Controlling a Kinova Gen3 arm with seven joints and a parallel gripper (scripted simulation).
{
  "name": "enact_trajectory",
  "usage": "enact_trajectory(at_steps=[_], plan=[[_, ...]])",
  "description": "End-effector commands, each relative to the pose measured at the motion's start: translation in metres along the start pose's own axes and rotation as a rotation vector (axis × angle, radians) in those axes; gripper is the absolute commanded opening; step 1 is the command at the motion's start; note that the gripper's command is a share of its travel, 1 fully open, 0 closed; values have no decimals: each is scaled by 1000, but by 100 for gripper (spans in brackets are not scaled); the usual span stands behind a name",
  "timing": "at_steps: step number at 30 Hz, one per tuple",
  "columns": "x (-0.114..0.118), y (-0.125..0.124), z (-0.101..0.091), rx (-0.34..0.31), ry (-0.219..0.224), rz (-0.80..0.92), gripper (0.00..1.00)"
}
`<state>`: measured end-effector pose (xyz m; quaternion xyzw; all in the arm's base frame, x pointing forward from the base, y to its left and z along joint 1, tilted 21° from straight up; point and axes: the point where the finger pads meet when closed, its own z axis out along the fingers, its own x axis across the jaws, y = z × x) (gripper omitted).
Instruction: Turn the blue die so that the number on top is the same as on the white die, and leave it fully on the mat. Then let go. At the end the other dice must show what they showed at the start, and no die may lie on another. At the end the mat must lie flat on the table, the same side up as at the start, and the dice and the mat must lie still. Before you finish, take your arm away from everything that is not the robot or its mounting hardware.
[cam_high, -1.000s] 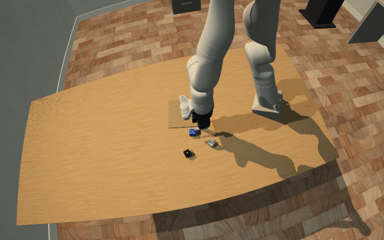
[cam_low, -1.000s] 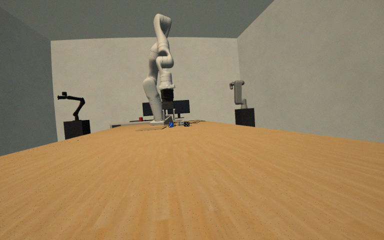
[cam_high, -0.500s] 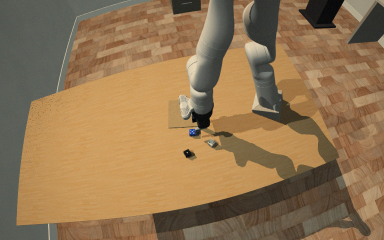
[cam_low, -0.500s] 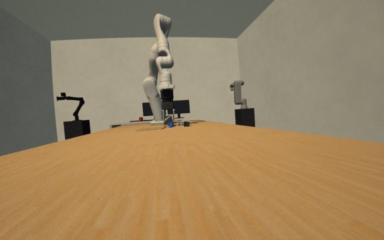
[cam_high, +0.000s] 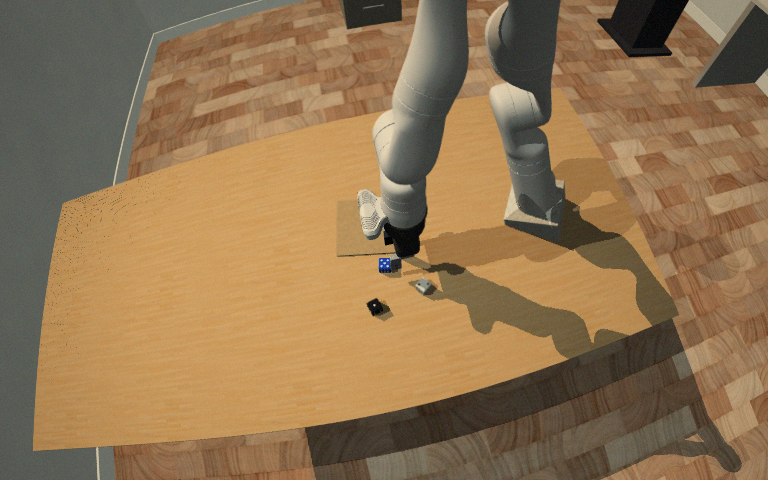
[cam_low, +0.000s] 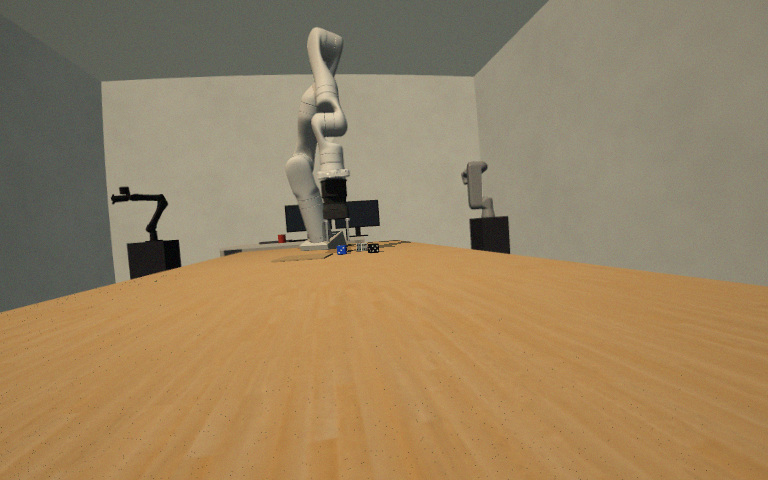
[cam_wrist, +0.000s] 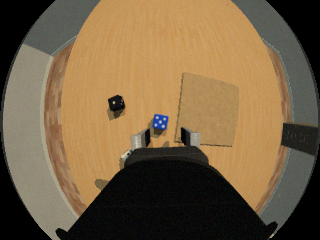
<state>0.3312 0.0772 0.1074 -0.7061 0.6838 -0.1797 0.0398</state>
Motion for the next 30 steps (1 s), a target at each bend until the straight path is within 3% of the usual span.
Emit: enact_trajectory(at_steps=[1, 12, 20, 30], plan=[[0, 0, 1, 2, 2, 0, 100], [-1, 1, 1, 2, 2, 0, 100], [-15, 15, 1, 2, 2, 0, 100], [-56, 59, 1, 2, 2, 0, 100]])
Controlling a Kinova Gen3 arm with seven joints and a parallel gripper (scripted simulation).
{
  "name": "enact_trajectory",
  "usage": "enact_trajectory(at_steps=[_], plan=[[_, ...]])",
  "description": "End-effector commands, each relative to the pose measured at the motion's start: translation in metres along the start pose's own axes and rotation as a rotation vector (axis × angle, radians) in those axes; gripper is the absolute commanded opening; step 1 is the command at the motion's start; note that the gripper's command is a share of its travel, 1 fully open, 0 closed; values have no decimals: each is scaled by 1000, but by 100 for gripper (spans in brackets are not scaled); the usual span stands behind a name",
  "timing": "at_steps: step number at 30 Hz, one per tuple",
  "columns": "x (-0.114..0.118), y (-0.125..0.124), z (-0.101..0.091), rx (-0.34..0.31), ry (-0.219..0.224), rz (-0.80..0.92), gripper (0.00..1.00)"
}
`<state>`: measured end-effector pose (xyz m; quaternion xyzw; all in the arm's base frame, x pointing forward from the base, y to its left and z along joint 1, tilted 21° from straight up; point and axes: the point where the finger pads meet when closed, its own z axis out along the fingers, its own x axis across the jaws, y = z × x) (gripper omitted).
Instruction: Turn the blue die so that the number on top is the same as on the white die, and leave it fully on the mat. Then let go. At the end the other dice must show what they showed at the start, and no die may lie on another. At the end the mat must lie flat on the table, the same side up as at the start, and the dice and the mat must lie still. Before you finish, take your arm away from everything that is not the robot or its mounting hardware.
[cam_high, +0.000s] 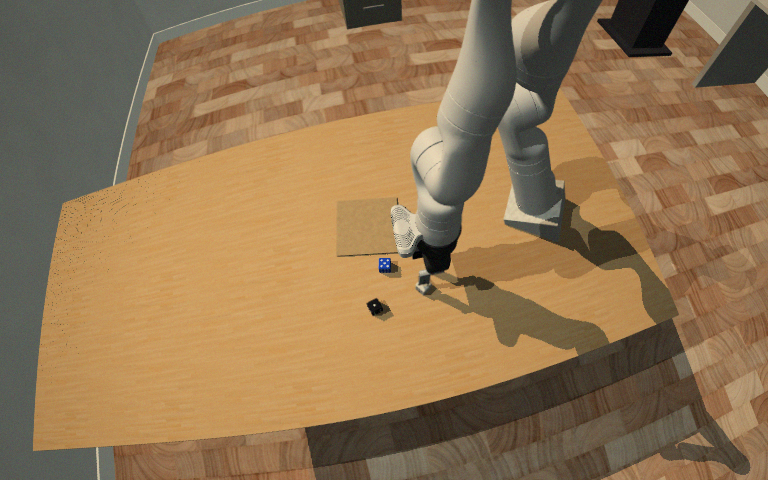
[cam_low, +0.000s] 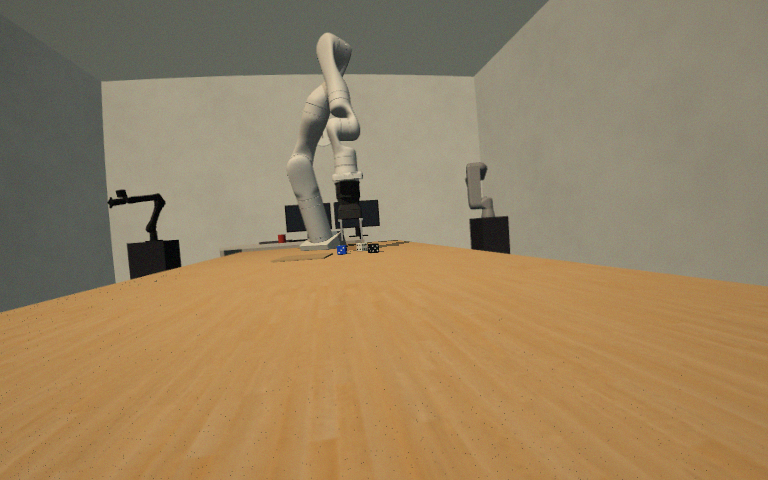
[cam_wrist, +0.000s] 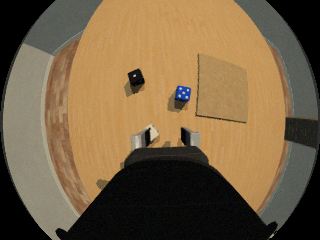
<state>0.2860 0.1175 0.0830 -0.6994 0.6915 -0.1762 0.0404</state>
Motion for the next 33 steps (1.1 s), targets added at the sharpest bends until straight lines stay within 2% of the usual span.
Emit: enact_trajectory(at_steps=[1, 33], plan=[[-14, 14, 0, 9, 5, -21, 100], [-19, 20, 0, 9, 5, -21, 100]])
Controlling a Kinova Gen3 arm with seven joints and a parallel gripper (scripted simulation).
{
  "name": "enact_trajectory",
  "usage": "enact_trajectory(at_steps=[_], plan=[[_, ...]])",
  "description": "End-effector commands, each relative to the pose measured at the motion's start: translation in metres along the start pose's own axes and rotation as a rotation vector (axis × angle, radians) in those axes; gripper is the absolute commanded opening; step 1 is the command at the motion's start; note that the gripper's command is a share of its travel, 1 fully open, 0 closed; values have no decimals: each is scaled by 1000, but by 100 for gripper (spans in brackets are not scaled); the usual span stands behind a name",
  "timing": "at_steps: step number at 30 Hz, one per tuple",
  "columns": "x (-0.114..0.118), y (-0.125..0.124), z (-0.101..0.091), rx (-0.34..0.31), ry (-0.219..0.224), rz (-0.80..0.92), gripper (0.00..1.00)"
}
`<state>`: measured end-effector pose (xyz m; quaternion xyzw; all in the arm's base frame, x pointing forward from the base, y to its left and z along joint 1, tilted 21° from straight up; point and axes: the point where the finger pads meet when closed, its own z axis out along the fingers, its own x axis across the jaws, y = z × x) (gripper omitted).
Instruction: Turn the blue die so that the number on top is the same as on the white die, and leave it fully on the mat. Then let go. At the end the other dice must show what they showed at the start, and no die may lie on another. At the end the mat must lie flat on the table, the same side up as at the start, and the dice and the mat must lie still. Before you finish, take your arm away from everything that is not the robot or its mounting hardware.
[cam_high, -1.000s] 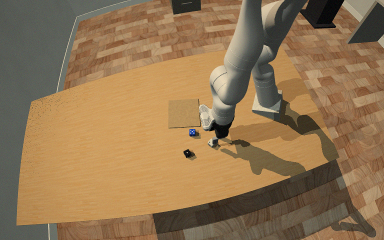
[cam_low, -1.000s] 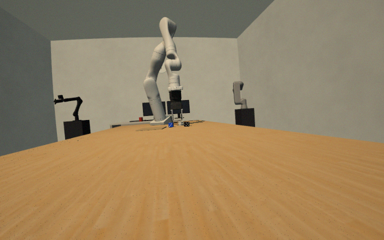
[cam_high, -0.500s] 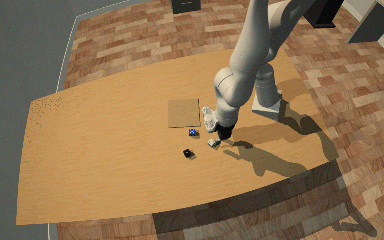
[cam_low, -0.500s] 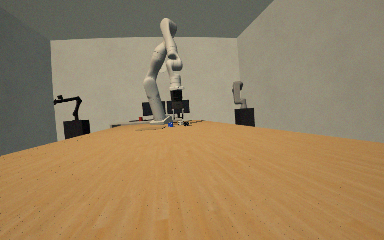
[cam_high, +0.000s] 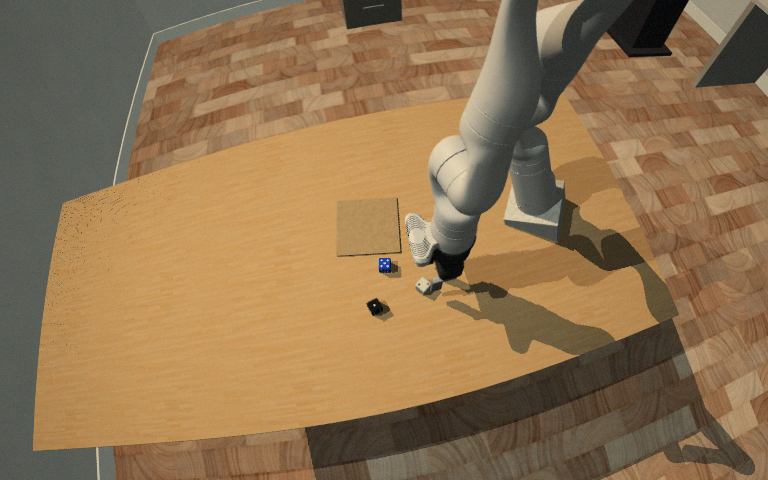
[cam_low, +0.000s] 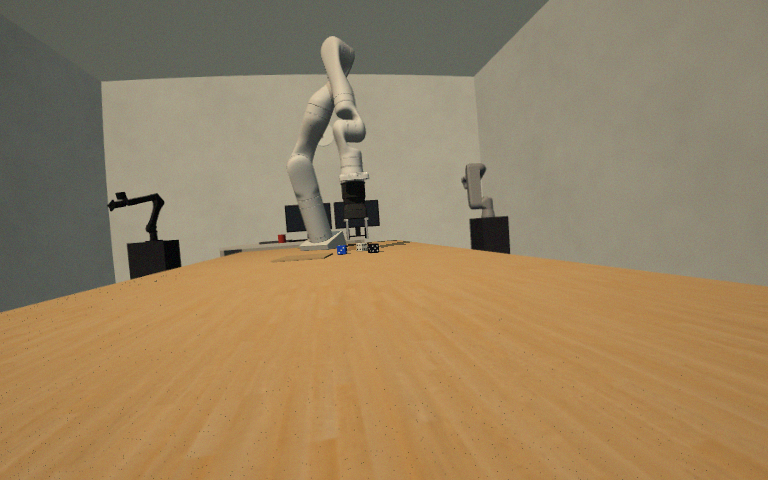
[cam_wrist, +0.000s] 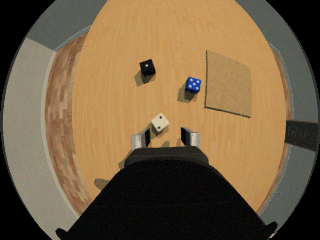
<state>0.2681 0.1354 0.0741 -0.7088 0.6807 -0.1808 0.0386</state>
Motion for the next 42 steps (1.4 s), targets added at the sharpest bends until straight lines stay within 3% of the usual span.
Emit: enact_trajectory(at_steps=[1, 18, 25, 35, 42], plan=[[0, 1, 0, 2, 0, 8, 100], [-1, -4, 0, 2, 0, 8, 100], [-6, -29, 0, 2, 0, 8, 100], [-18, -95, 0, 2, 0, 8, 100], [-20, -106, 0, 2, 0, 8, 100]])
